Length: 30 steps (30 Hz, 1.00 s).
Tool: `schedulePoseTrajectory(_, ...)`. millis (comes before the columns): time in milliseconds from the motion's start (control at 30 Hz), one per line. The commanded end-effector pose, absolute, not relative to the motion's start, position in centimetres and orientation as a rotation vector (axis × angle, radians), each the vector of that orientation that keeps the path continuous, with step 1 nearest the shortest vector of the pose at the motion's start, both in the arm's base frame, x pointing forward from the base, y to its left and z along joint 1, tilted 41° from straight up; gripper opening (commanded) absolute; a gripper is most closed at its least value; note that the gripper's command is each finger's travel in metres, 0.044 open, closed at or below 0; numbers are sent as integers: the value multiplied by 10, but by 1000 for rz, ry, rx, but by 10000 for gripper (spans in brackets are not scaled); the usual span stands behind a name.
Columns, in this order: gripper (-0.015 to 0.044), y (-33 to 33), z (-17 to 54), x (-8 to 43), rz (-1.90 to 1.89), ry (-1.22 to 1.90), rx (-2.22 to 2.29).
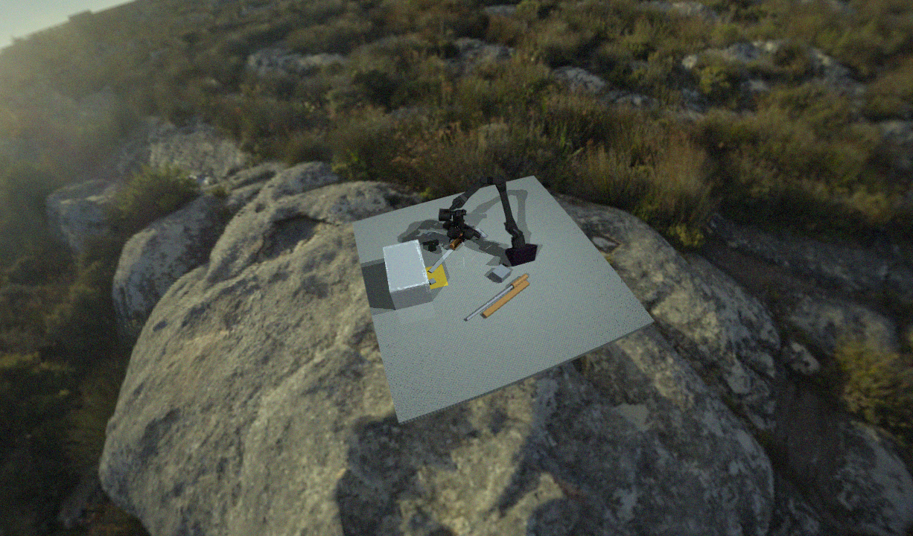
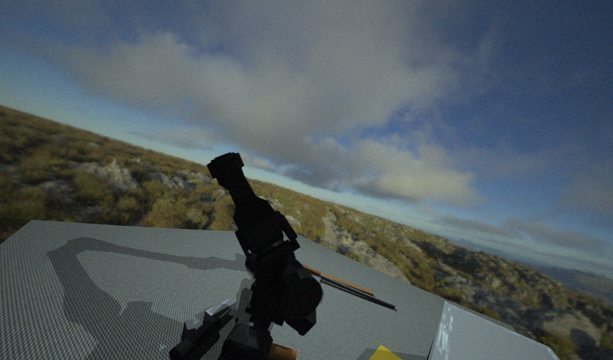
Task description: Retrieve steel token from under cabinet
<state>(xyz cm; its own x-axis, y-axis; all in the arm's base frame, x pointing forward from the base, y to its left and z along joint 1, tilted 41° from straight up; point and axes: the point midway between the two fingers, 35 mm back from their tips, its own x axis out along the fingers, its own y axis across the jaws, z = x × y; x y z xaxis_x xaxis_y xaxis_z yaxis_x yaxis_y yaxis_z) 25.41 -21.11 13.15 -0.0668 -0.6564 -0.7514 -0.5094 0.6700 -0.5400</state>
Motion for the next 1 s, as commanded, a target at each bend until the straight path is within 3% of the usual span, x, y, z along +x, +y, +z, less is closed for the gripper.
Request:
schedulePoseTrajectory(0, 270, -212, 131, 254, -156, 1720, -947)
schedulePoseTrajectory(367, 270, -214, 128, 252, -152, 1721, -951)
schedulePoseTrajectory(500, 165, -213, 131, 254, -162, 1715, -950)
schedulePoseTrajectory(800, 105, -213, 131, 254, -162, 1715, -950)
schedulePoseTrajectory(933, 0, -213, 131, 254, -162, 1715, -950)
schedulePoseTrajectory(967, 0, -213, 131, 254, -162, 1715, -950)
